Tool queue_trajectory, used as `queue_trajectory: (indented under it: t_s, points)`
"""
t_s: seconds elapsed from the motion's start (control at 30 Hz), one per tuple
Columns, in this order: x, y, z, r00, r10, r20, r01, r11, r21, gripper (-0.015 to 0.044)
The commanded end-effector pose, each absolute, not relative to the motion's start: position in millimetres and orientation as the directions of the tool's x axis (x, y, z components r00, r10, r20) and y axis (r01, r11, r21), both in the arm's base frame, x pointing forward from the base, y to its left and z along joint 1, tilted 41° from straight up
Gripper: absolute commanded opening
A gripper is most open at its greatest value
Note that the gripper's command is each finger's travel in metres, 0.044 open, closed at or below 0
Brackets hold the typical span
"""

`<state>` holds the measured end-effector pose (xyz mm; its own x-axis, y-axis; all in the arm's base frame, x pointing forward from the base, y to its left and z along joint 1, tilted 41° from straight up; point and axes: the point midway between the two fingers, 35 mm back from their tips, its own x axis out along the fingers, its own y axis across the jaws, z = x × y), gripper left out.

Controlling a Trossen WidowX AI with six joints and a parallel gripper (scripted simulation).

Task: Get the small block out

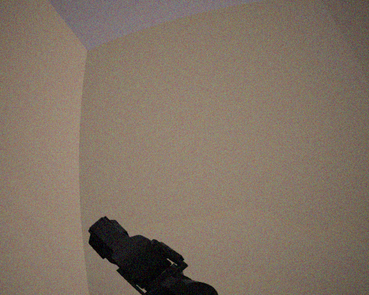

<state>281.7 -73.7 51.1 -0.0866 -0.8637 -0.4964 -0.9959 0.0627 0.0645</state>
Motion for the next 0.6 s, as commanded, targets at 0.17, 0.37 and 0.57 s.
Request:
queue_trajectory:
  t_s: [0.17,0.37,0.57]
  points:
    - [281.0,-86.1,60.4,-0.089,-0.865,-0.493,-0.996,0.065,0.066,0.0400]
    - [281.0,-93.7,67.0,-0.089,-0.866,-0.493,-0.996,0.065,0.066,0.0400]
    - [281.0,-101.6,73.8,-0.089,-0.866,-0.492,-0.996,0.065,0.066,0.0400]
